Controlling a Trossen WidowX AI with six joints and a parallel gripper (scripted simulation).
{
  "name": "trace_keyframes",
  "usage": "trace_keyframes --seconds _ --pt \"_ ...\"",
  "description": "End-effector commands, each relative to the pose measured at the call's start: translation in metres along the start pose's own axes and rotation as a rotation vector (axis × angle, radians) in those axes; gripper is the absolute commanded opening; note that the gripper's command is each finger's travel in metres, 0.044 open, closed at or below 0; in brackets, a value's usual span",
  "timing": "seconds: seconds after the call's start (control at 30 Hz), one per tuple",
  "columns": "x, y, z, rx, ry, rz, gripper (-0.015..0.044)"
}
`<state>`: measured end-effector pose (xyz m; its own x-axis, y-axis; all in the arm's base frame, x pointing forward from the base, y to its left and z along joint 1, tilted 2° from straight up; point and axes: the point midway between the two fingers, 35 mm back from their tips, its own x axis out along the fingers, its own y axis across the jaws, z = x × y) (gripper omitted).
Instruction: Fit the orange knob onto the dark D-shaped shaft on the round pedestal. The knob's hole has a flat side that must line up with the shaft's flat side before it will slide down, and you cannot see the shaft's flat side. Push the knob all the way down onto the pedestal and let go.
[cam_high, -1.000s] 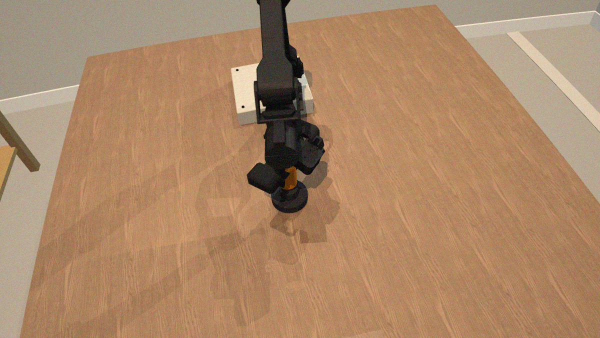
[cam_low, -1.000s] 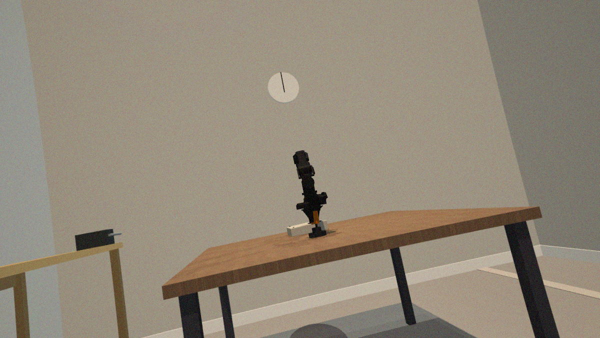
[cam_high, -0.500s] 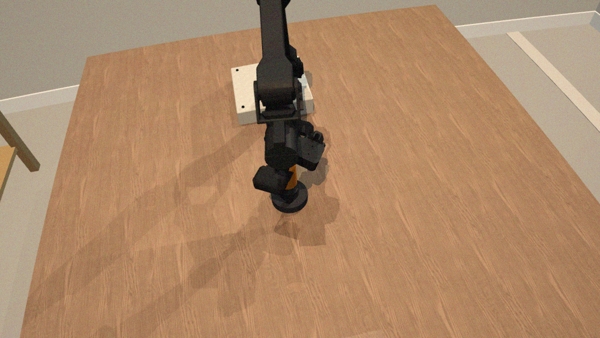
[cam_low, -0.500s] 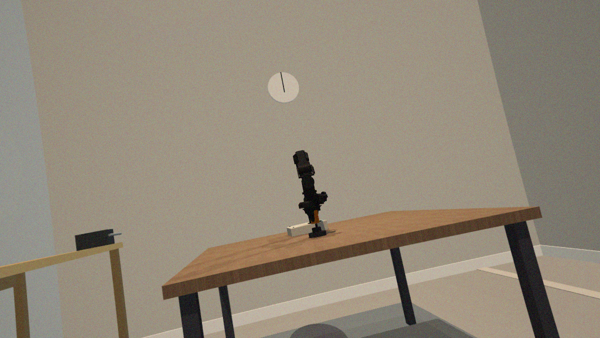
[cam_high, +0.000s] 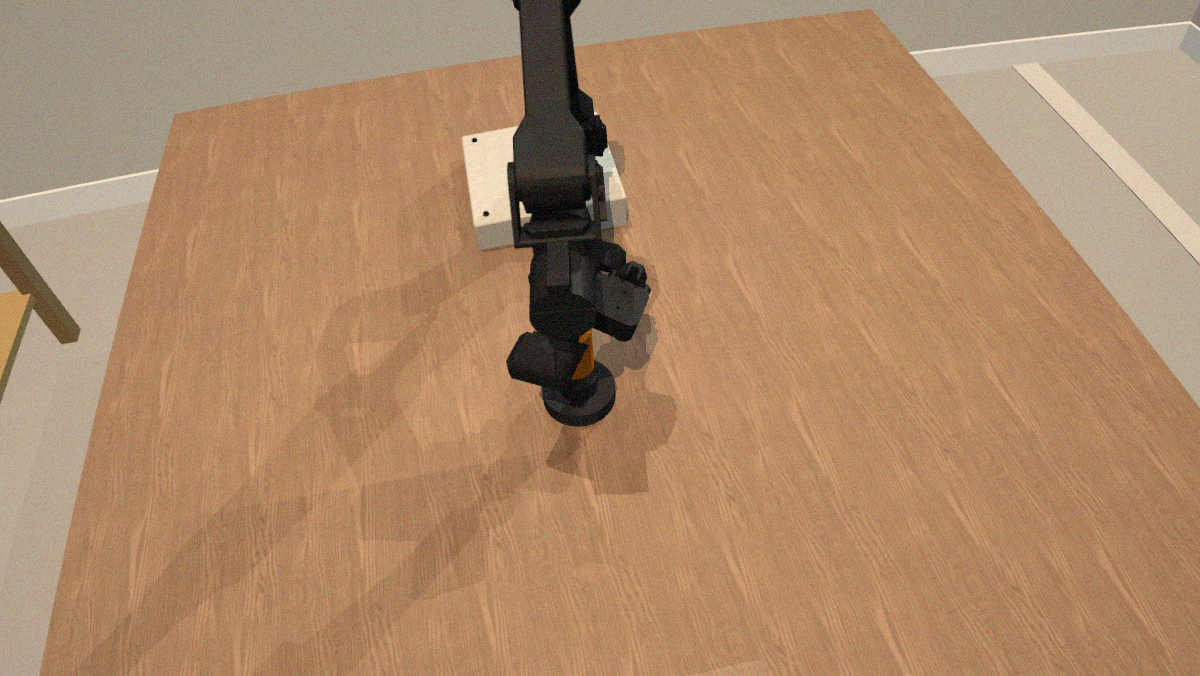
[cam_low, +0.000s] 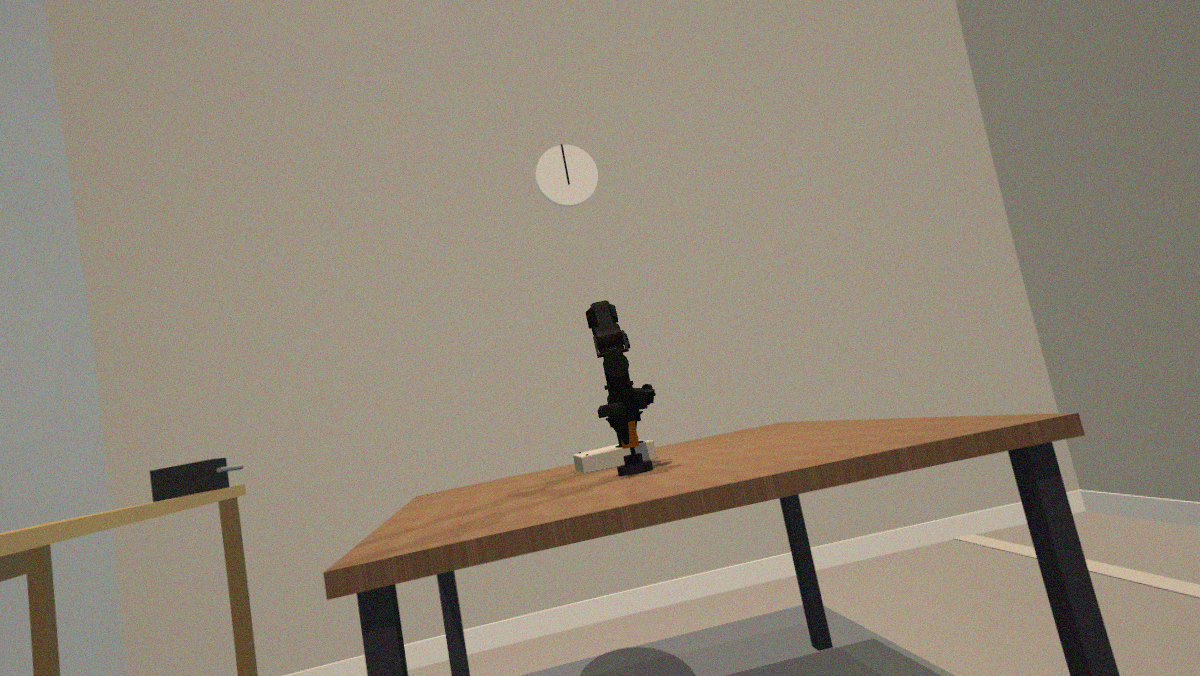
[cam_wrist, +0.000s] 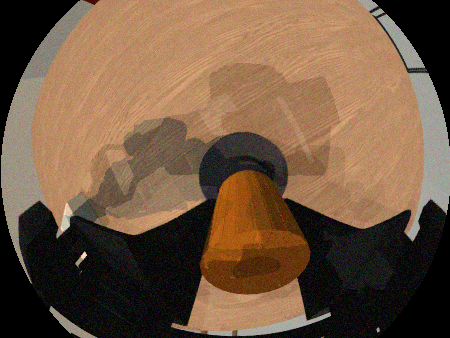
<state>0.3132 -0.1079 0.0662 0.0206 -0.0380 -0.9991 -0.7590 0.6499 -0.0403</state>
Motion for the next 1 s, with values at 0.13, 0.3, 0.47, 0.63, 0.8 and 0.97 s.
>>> trace_keyframes --seconds 0.13,0.3,0.47,0.63,0.8,0.97 --pt "0.002 0.001 0.0 -0.003 -0.001 -0.004 0.0" --pt "0.003 0.001 0.0 -0.003 -0.001 -0.004 0.0" --pt "0.005 0.001 0.0 -0.002 -0.001 -0.004 0.0" --pt "0.01 0.003 -0.001 0.0 -0.001 -0.004 0.0" --pt "0.014 0.002 -0.001 0.0 -0.001 -0.004 0.0" --pt "0.018 0.002 -0.001 0.0 -0.001 -0.004 0.0"
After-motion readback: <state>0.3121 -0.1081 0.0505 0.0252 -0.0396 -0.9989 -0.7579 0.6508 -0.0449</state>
